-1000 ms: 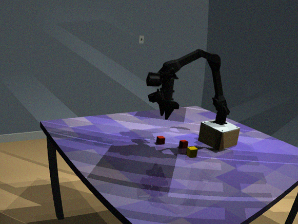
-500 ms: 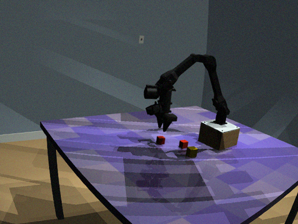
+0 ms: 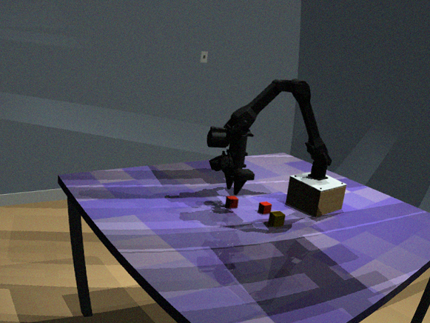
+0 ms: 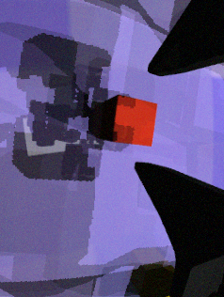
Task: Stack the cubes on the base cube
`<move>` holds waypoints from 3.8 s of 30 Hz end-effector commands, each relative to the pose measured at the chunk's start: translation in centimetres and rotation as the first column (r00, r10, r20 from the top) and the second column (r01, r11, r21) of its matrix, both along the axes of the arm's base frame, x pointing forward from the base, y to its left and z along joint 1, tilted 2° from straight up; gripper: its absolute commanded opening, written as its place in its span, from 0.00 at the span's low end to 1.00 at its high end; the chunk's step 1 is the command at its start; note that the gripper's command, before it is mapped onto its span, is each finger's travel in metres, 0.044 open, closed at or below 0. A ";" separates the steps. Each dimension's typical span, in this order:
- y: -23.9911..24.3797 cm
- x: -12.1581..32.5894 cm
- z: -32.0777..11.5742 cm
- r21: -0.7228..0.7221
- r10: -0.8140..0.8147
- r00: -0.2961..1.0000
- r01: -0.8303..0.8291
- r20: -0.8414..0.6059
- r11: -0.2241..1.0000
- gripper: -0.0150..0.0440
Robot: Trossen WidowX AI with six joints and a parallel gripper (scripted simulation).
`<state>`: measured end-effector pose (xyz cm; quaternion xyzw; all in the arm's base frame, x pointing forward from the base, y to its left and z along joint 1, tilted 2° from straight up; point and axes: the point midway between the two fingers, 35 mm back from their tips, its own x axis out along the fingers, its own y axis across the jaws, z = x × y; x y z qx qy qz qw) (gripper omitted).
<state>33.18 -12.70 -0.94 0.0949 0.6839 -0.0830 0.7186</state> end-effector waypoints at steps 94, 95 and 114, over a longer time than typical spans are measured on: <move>4.9 0.4 6.5 0.005 0.164 0.986 -0.164 -0.010 0.986 0.43; 5.3 0.5 6.4 0.005 0.175 0.985 -0.175 -0.009 0.985 0.43; 11.4 0.5 5.6 0.002 0.368 0.930 -0.368 -0.005 0.930 0.43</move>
